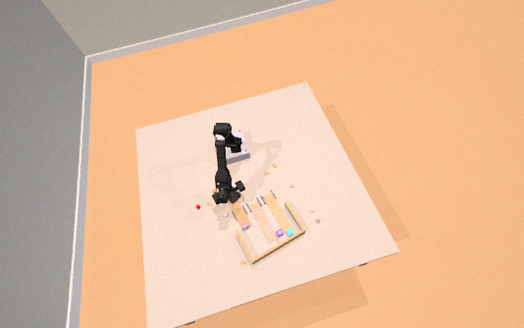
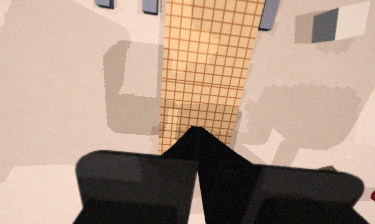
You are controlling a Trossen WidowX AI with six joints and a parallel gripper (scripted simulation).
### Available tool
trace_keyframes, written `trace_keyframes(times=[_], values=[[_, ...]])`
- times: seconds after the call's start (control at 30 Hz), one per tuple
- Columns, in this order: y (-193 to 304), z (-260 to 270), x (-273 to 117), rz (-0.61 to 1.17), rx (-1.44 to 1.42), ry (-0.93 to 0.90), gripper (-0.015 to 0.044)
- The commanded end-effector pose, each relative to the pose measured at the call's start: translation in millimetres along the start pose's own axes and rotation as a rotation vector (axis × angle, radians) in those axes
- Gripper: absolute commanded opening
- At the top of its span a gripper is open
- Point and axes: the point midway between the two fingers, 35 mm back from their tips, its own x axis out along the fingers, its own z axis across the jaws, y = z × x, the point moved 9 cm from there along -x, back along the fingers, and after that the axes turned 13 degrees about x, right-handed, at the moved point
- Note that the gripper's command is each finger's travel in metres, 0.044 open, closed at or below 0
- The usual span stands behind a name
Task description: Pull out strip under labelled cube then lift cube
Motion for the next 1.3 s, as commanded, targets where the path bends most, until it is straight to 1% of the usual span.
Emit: trace_keyframes(times=[0.0,0.83,1.27], values=[[13,-1,5,0.026,0.002,-0.009,0.0000],[47,-9,5,0.029,0.002,-0.008,0.0000],[49,-9,5,0.029,0.002,-0.008,0.0000]])
